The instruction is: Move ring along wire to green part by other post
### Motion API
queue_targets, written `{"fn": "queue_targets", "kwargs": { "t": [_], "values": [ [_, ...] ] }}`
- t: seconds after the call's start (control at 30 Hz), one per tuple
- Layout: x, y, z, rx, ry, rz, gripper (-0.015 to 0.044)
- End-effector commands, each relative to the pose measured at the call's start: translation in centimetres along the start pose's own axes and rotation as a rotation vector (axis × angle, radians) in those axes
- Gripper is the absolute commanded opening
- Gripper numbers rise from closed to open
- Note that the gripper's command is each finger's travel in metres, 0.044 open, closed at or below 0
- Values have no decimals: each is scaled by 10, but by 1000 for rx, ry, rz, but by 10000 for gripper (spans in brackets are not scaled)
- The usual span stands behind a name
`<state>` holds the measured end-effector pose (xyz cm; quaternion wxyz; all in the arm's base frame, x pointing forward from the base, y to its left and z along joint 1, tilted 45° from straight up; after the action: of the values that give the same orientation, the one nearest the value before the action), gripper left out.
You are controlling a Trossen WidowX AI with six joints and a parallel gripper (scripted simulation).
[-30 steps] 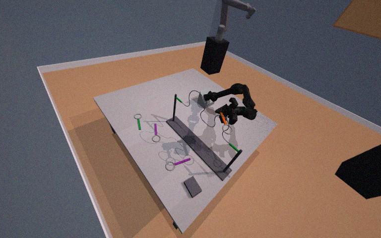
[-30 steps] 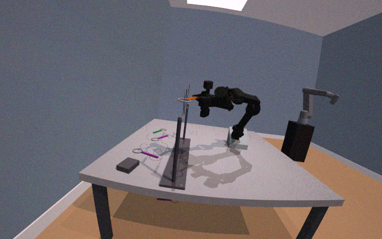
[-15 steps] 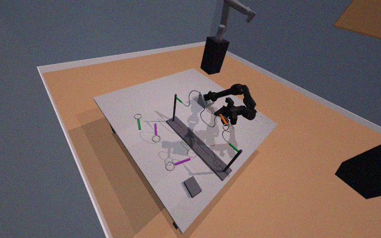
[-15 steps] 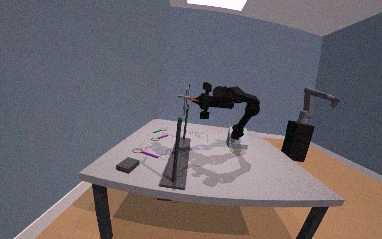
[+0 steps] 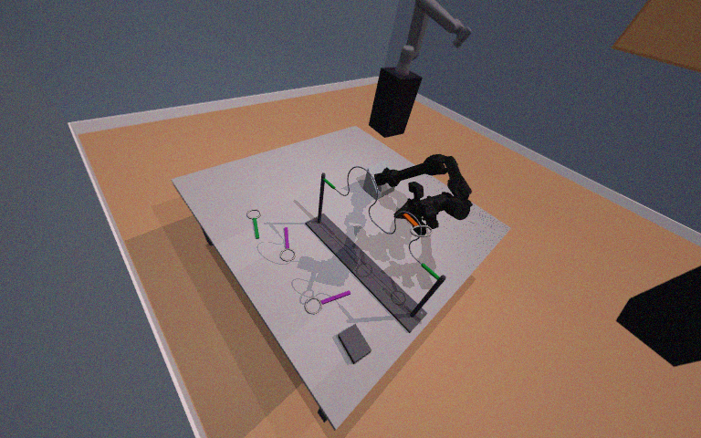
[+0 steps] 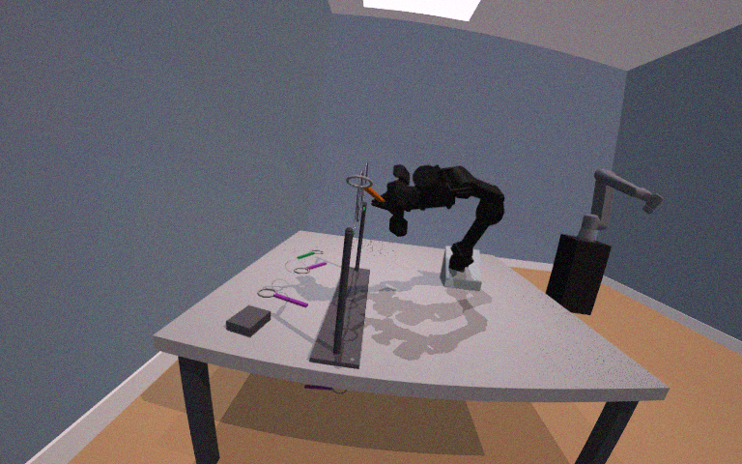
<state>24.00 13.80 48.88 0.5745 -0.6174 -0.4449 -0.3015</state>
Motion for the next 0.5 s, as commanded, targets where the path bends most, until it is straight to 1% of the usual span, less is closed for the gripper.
{"fn": "queue_targets", "kwargs": {
  "t": [0.0, 0.47],
  "values": [
    [-1, 0, 1, 42, 73, 7, -150],
    [-2, 1, 6, 192, 322, 19, -150]
  ]
}}
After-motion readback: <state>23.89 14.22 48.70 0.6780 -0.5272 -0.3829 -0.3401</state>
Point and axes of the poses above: the point midway between the two fingers, 35 mm back from their tips, its own y axis out along the fingers, its own z axis across the jaws, x = y × z, the point moved 9 cm from there along -y, back along the fingers, and after that the axes turned 9 degrees about y, right-handed, at the moved point
